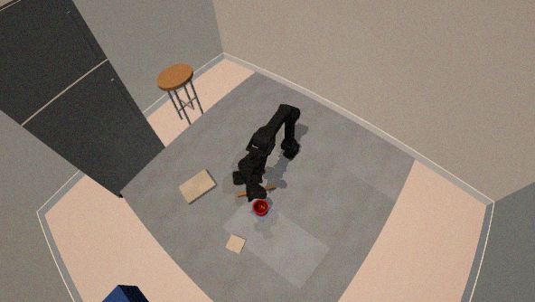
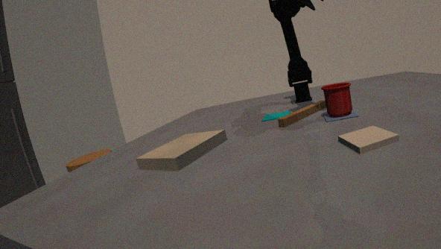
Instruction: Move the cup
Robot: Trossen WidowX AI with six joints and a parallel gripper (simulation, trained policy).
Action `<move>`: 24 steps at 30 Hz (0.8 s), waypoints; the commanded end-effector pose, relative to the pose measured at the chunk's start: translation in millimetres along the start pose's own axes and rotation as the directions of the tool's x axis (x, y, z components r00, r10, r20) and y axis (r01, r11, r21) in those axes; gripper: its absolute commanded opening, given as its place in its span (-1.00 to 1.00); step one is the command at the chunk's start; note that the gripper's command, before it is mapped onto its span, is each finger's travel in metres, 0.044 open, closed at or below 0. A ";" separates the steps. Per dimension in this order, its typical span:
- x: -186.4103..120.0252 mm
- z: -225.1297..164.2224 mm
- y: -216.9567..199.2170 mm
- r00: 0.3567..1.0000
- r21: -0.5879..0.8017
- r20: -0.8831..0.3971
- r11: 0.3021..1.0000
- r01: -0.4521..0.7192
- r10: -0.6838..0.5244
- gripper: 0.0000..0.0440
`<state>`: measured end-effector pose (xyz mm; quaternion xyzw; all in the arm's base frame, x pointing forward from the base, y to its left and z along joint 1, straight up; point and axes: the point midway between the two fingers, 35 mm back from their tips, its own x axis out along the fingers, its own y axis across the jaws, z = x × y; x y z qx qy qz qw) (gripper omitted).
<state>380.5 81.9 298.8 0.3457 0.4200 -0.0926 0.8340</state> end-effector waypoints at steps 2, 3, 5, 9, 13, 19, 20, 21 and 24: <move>8.8 -5.2 -3.7 0.998 0.034 -0.047 0.998 0.053 -0.051 -0.43; 10.9 -6.4 -5.2 0.996 0.039 -0.056 0.997 0.066 -0.064 -0.43; 15.3 -8.8 -8.6 0.993 0.047 -0.075 0.995 0.093 -0.090 -0.43; 24.0 -14.1 -16.3 0.983 0.056 -0.111 0.987 0.150 -0.143 -0.40; 32.4 -20.4 -24.6 0.969 0.058 -0.149 0.976 0.208 -0.197 -0.37; 44.1 -30.8 -37.5 0.938 0.048 -0.205 0.955 0.293 -0.278 -0.34; 45.9 -32.6 -39.6 0.932 0.045 -0.214 0.951 0.307 -0.291 -0.34; 47.6 -34.4 -41.8 0.926 0.042 -0.223 0.946 0.321 -0.304 -0.34; 52.7 -39.8 -48.3 0.905 0.032 -0.250 0.932 0.362 -0.343 -0.32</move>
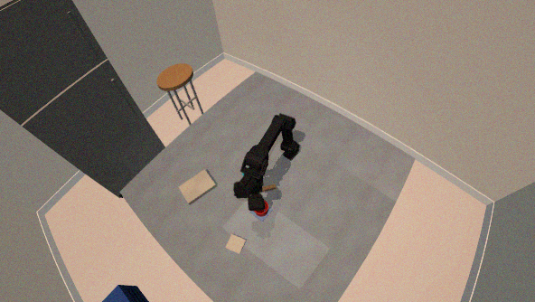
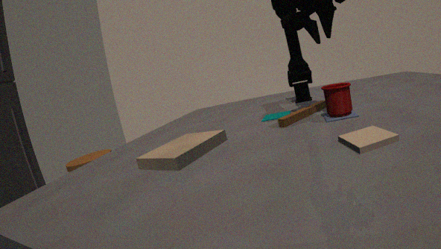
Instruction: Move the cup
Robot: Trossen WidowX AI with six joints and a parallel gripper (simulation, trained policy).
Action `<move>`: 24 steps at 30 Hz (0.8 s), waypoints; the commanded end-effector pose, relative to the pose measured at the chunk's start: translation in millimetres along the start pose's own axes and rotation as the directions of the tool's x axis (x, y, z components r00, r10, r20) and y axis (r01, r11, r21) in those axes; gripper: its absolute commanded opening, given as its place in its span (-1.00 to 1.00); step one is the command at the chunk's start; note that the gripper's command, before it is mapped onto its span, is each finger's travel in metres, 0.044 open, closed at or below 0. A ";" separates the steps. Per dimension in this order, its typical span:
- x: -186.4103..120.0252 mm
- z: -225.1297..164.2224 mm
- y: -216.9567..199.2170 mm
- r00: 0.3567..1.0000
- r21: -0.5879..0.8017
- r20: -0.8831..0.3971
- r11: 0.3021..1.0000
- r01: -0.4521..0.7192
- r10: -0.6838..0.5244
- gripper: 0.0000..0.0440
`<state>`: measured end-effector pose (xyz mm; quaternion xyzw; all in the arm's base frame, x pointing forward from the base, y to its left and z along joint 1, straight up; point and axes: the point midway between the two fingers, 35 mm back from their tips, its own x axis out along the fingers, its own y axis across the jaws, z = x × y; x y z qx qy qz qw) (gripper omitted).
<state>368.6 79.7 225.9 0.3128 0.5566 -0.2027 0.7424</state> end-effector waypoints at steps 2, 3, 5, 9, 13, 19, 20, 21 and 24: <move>11.9 -4.5 -6.6 0.997 0.002 -0.036 0.998 0.070 -0.070 -0.31; 14.5 -5.8 -8.2 0.995 0.002 -0.044 0.996 0.085 -0.084 -0.30; 19.5 -8.2 -11.5 0.992 0.000 -0.060 0.993 0.114 -0.114 -0.29; 29.8 -12.8 -18.2 0.981 -0.002 -0.090 0.985 0.172 -0.172 -0.26; 40.1 -16.8 -24.3 0.969 -0.003 -0.113 0.975 0.223 -0.222 -0.23; 55.9 -22.2 -32.2 0.951 -0.002 -0.134 0.960 0.281 -0.279 -0.21; 58.8 -23.1 -33.5 0.948 -0.002 -0.137 0.957 0.290 -0.287 -0.20; 61.6 -24.0 -34.7 0.945 -0.002 -0.140 0.955 0.298 -0.295 -0.20; 70.3 -26.4 -38.1 0.937 -0.001 -0.147 0.947 0.320 -0.317 -0.19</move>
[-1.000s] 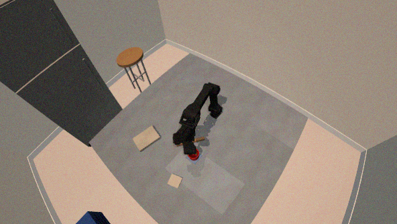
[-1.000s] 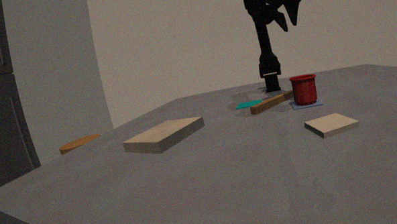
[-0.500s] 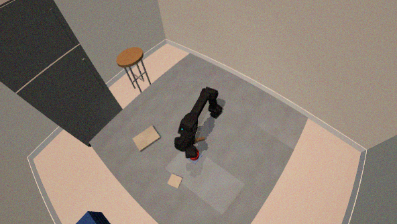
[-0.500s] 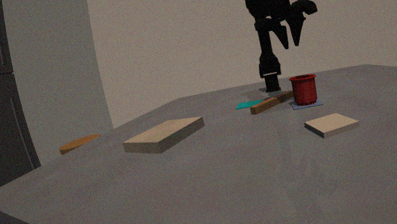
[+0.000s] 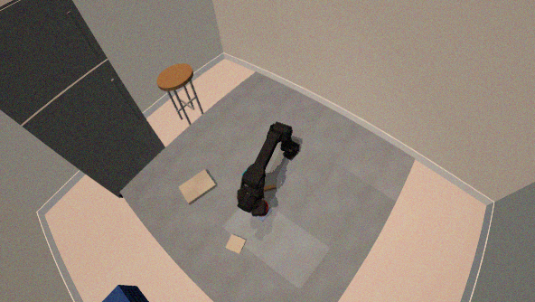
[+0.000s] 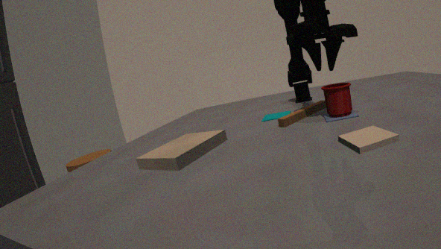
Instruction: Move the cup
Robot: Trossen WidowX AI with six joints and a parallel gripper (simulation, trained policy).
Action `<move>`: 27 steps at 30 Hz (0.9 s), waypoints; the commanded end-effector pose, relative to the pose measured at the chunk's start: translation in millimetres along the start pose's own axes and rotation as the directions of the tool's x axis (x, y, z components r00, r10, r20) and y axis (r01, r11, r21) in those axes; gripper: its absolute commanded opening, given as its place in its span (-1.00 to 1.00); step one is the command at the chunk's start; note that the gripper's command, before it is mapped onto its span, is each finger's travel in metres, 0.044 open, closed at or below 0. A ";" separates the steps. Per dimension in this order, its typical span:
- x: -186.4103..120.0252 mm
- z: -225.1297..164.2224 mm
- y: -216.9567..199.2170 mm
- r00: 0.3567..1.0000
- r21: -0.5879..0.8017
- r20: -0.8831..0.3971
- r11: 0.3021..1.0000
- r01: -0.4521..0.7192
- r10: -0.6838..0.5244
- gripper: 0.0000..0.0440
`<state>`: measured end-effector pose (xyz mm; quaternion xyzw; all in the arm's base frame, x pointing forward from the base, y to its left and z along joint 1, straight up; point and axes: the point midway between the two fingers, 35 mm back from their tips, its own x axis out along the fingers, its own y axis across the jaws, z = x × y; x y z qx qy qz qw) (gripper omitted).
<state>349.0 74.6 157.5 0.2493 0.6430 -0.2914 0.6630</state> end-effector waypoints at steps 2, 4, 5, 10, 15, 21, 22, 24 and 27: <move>19.0 -2.5 -2.3 0.999 0.006 -0.015 0.999 0.049 -0.048 -0.18; 25.4 -3.0 -2.6 0.998 0.007 -0.018 0.998 0.061 -0.060 -0.17; 28.6 -3.2 -2.8 0.998 0.007 -0.020 0.998 0.066 -0.066 -0.16; 44.9 -4.2 -3.4 0.996 0.003 -0.028 0.996 0.088 -0.088 -0.15; 62.1 -5.2 -4.1 0.994 -0.011 -0.035 0.994 0.105 -0.106 -0.14; 84.7 -7.6 -5.3 0.992 -0.046 -0.046 0.992 0.119 -0.121 -0.15; 88.3 -8.2 -5.4 0.991 -0.054 -0.048 0.991 0.120 -0.123 -0.15; 94.1 -9.2 -5.3 0.991 -0.071 -0.050 0.990 0.119 -0.123 -0.28; 100.4 -9.7 -6.2 0.991 -0.099 -0.047 0.988 0.119 -0.124 -0.62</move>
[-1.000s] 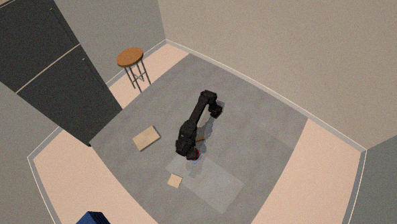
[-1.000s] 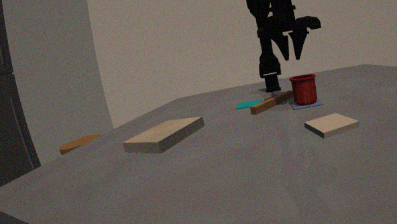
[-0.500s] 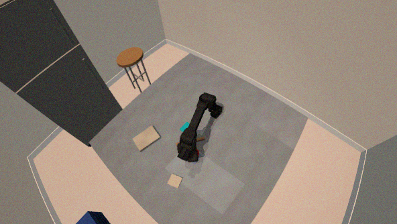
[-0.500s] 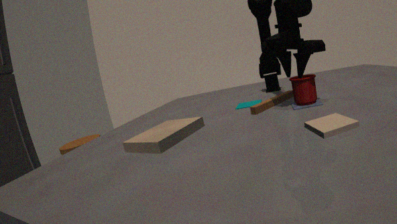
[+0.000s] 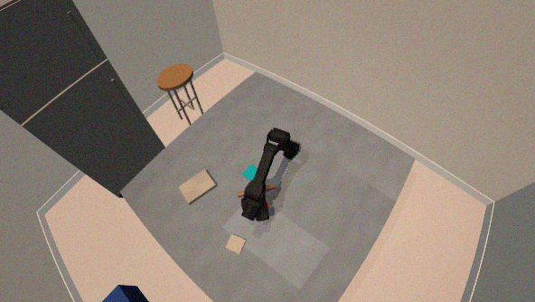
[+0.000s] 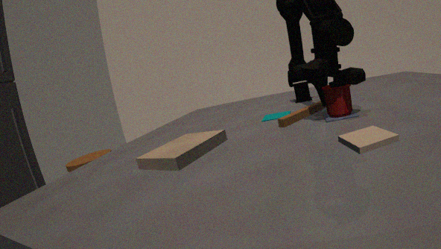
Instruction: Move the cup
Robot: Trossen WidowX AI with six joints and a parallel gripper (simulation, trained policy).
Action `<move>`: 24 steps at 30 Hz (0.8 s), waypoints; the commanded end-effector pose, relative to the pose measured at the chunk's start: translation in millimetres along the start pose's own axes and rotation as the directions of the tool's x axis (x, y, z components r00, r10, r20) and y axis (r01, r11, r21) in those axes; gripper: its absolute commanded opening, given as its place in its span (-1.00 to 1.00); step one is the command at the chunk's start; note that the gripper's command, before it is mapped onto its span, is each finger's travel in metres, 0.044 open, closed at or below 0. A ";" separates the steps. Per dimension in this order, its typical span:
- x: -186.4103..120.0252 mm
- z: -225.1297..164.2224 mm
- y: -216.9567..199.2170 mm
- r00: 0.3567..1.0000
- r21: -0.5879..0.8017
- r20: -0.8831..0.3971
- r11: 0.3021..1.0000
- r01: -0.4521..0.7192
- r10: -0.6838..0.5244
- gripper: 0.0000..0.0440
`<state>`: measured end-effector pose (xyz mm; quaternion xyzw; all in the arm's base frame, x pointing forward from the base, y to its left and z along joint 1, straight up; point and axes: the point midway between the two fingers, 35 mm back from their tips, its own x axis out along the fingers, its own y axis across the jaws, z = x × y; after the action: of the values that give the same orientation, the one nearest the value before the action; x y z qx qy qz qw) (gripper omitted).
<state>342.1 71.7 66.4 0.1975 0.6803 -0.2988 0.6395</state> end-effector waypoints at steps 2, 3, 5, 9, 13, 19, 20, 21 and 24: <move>11.5 -2.6 -3.4 1.000 -0.040 -0.005 0.999 0.017 -0.017 -0.84; 11.8 -2.8 -4.1 1.000 -0.046 -0.004 0.999 0.018 -0.018 -0.94; 11.5 -3.1 -5.8 1.000 -0.052 0.000 0.998 0.021 -0.021 -1.00; 8.1 -4.3 -8.1 1.000 -0.054 -0.002 0.998 0.017 -0.017 -1.00; 2.9 -4.4 -10.3 1.000 -0.049 -0.002 0.999 0.012 -0.012 -1.00; -6.4 -5.0 -14.8 1.000 -0.035 -0.003 0.999 0.002 -0.003 -1.00; -8.7 -5.2 -16.2 1.000 -0.031 -0.004 1.000 0.001 -0.001 -1.00; -11.1 -5.4 -17.7 1.000 -0.027 -0.005 1.000 -0.001 0.001 -1.00; -19.2 -5.7 -22.7 1.000 -0.013 -0.006 1.000 -0.008 0.008 -1.00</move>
<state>328.2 63.4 81.7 0.1881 0.6847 -0.2879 0.6426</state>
